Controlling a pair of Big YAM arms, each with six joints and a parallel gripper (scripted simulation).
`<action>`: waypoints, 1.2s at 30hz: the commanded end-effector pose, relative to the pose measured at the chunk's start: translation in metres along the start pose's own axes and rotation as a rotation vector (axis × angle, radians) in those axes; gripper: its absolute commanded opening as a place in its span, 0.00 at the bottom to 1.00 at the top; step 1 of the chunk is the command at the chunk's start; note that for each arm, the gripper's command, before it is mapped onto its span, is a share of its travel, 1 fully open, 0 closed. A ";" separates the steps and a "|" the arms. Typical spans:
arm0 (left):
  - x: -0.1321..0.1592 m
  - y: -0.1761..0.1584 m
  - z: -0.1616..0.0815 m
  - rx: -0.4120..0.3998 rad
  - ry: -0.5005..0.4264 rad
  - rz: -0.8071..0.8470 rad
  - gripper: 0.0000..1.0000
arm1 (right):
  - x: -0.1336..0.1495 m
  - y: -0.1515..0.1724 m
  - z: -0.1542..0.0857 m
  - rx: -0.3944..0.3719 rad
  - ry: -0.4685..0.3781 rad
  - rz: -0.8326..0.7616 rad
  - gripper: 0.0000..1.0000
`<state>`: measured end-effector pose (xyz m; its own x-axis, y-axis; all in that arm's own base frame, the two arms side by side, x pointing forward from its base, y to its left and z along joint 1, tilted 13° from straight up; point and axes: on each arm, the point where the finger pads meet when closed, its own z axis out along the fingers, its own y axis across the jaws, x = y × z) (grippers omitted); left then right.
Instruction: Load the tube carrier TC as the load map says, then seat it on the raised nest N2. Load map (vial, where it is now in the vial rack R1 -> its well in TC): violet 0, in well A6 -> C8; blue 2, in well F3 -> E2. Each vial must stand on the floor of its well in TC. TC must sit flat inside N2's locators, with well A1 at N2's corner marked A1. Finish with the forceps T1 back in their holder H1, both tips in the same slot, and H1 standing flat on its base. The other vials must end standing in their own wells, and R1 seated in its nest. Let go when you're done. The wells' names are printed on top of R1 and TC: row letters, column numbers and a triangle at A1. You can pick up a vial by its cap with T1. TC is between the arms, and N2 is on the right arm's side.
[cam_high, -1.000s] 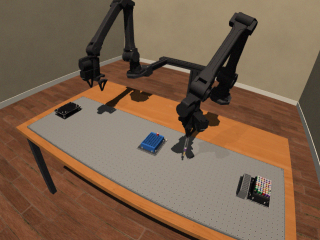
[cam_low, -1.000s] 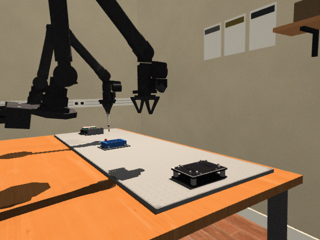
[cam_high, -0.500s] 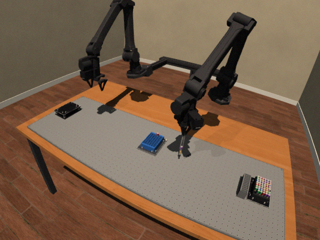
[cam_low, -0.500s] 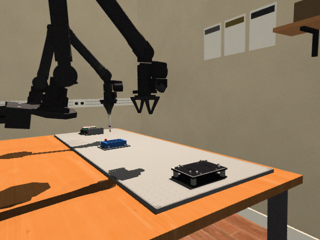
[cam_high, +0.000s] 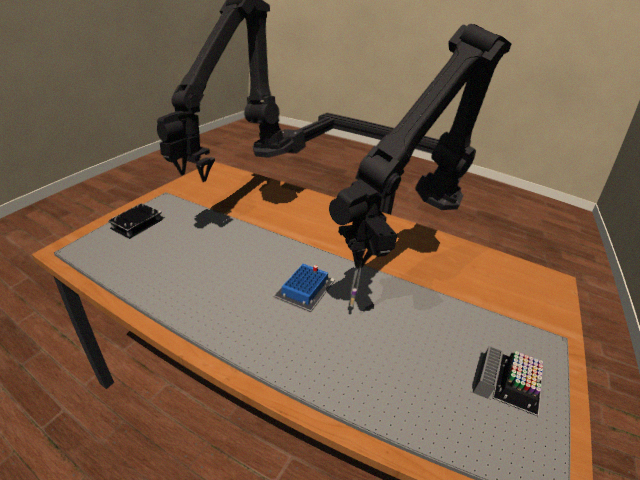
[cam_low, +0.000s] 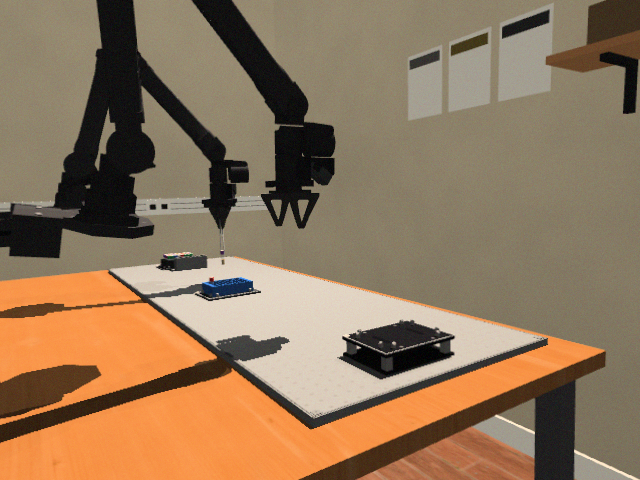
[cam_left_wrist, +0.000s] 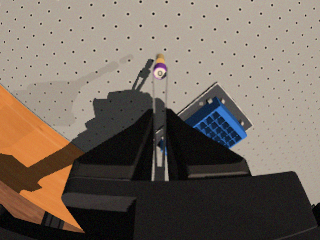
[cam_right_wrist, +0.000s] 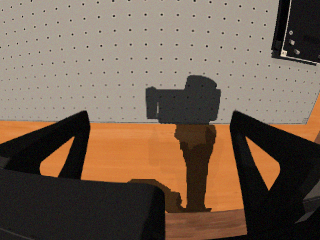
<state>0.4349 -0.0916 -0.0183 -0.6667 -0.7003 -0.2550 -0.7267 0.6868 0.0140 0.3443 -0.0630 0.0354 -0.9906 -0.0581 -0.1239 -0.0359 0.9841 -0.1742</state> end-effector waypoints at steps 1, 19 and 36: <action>-0.001 -0.018 -0.005 0.009 -0.006 -0.007 0.09 | -0.033 -0.010 -0.019 0.015 -0.078 0.031 1.00; 0.020 -0.037 -0.006 0.009 -0.006 -0.007 0.09 | -0.033 -0.010 -0.019 0.015 -0.078 0.031 1.00; 0.040 -0.053 -0.007 0.010 -0.005 -0.007 0.09 | -0.033 -0.010 -0.019 0.015 -0.078 0.031 1.00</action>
<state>0.4341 -0.1425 -0.0273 -0.6644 -0.7026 -0.2546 -0.7292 0.6842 0.0147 0.3443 -0.0630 0.0354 -0.9906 -0.0581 -0.1239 -0.0359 0.9841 -0.1742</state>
